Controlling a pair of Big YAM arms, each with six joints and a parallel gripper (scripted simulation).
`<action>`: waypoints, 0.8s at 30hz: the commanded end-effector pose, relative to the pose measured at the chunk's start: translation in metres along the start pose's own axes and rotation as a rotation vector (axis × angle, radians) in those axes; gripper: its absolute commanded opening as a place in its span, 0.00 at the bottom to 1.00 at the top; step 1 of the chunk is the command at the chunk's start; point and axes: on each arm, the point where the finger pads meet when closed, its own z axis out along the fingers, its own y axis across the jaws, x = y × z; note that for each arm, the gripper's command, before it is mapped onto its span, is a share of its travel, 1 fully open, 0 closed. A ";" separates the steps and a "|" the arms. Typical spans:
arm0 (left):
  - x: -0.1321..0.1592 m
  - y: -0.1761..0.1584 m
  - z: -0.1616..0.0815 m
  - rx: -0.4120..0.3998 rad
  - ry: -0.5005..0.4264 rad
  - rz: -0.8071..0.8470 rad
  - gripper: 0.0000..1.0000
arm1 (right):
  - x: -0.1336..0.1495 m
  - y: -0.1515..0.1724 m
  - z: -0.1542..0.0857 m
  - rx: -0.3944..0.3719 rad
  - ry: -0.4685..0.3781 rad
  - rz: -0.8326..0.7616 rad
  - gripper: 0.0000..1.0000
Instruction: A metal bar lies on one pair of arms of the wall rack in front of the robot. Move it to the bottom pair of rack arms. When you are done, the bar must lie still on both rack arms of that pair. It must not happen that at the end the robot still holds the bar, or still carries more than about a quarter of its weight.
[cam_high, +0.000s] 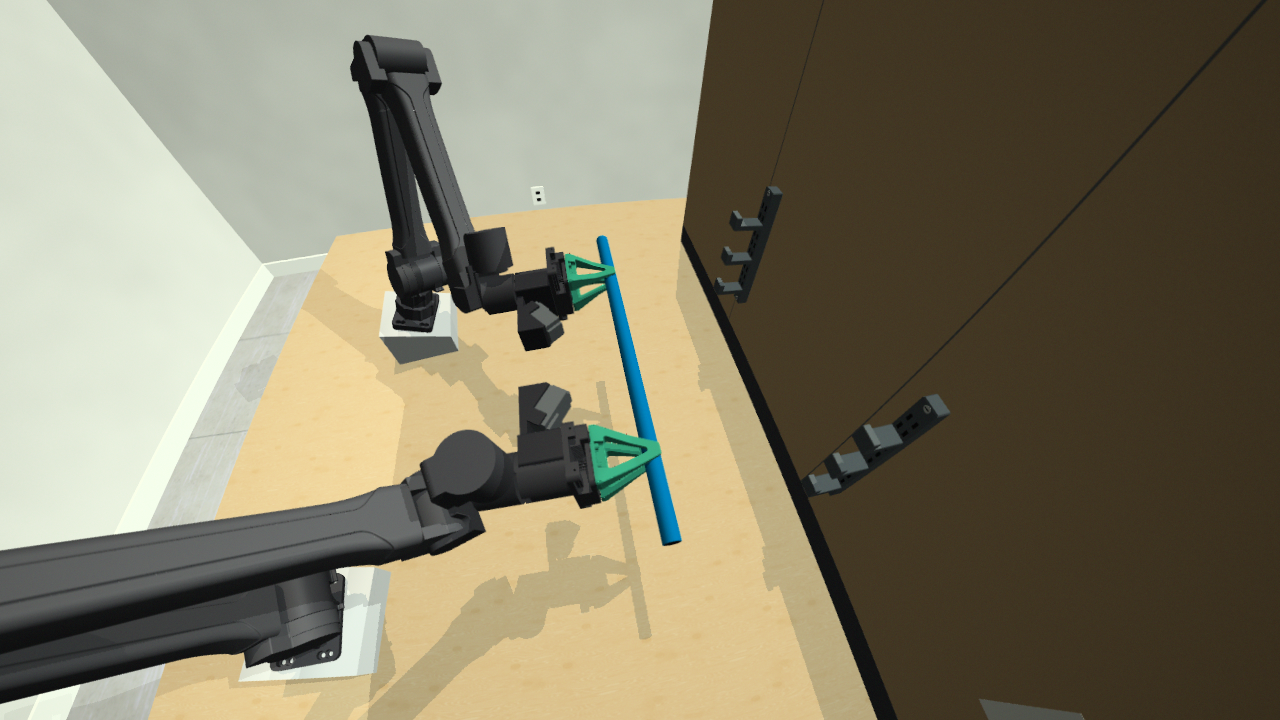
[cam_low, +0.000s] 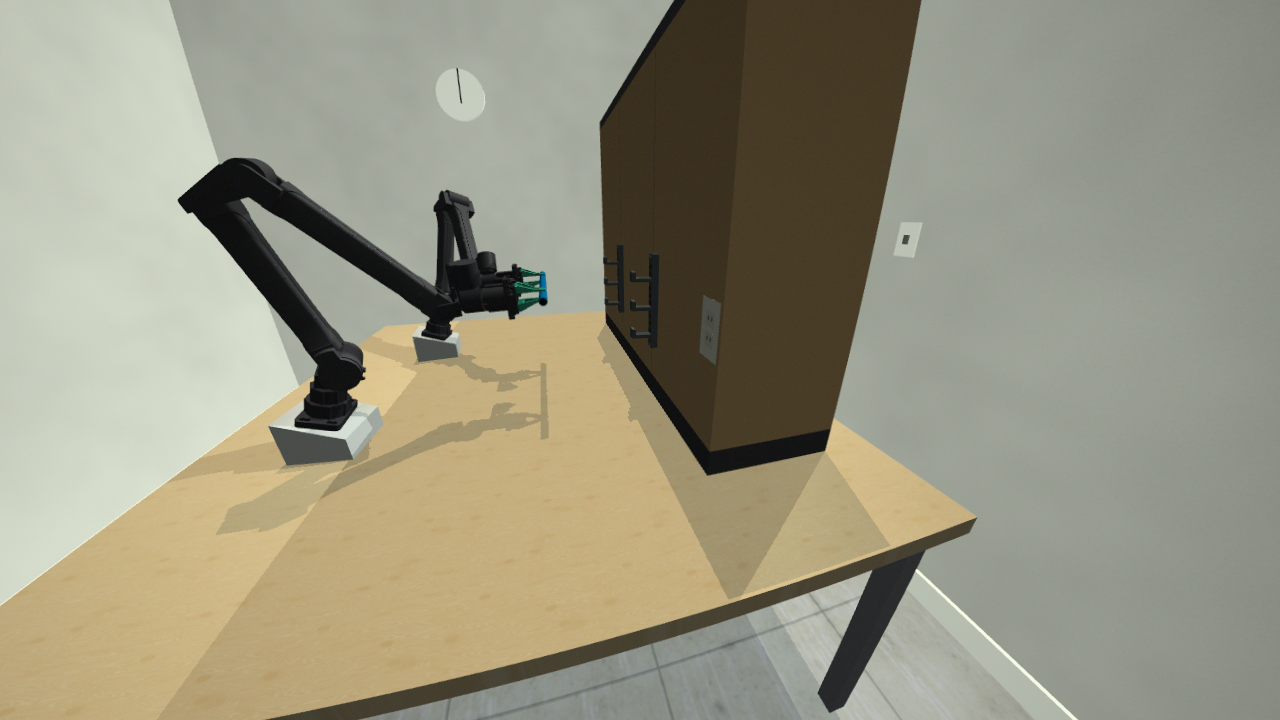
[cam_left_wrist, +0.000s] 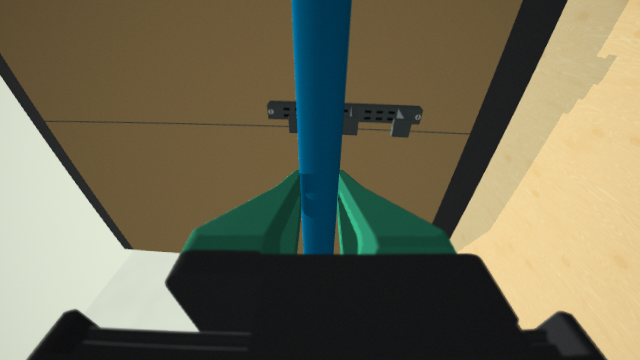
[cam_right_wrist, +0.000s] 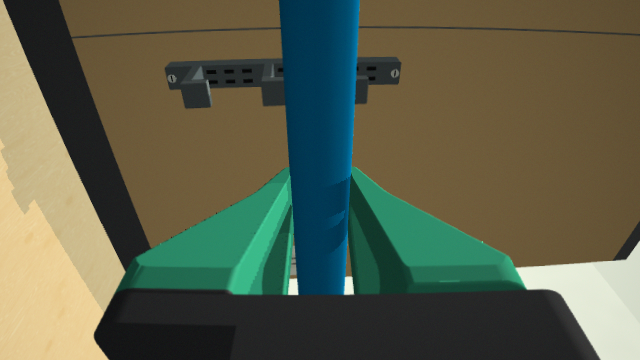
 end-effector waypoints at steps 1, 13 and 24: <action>0.006 0.006 0.001 -0.022 0.013 -0.041 0.00 | 0.005 -0.009 0.003 0.035 0.015 0.027 0.00; 0.006 0.005 0.000 -0.022 0.013 -0.041 0.00 | 0.006 -0.008 0.004 0.035 0.015 0.027 0.00; 0.005 0.006 0.000 -0.022 0.013 -0.041 0.00 | 0.007 -0.008 0.004 0.035 0.015 0.027 0.00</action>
